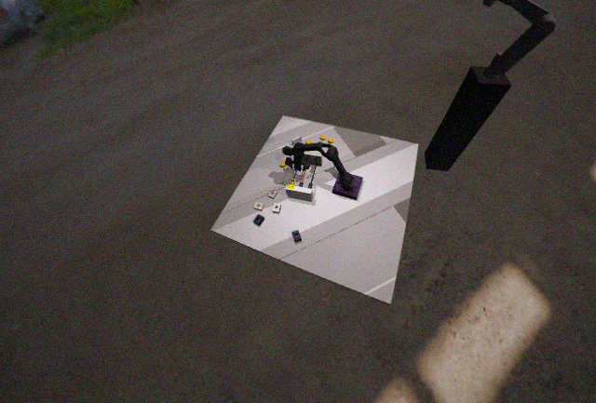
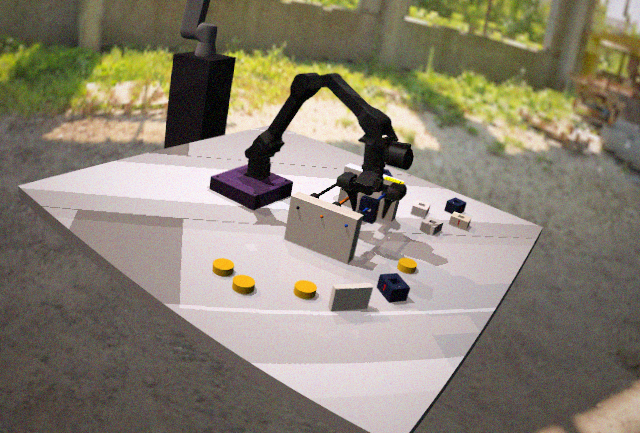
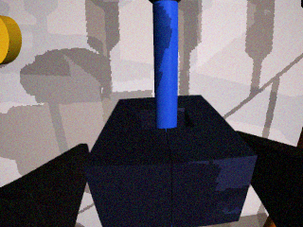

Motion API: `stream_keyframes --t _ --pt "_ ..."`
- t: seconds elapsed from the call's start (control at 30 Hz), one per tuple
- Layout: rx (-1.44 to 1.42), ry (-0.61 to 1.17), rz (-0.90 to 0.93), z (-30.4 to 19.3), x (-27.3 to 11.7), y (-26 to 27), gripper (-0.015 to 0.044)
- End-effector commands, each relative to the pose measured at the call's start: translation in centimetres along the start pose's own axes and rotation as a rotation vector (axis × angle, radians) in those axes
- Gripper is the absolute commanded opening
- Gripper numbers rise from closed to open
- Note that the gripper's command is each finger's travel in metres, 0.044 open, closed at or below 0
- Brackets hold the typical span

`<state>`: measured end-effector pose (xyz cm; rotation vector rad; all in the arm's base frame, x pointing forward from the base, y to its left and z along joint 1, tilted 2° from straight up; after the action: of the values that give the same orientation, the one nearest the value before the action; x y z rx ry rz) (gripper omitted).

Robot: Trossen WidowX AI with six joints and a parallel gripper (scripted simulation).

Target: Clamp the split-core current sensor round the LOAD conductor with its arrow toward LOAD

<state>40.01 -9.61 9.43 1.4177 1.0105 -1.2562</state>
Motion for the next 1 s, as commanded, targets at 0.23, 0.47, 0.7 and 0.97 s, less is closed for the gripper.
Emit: stream_keyframes --t 0.23,0.47,0.7,0.97 --pt "0.006 -0.001 0.064 0.4 -4.2 -0.3 0.044" --pt "0.014 -0.004 0.153 1.0 -9.9 -1.6 0.044" --pt "0.014 -0.004 0.153 1.0 -9.9 -1.6 0.044" --pt "0.014 -0.004 0.153 1.0 -9.9 -1.6 0.044"
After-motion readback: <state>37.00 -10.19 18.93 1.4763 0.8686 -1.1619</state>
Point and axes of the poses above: the point midway between the two fingers, 35 mm back from their tips, its own x axis out along the fingers, its own y axis across the jaws, z = x × y, the point moved 2 cm from there along -x, back along the fingers, and after that the axes turned 9 degrees about x, right-handed, at the moved point
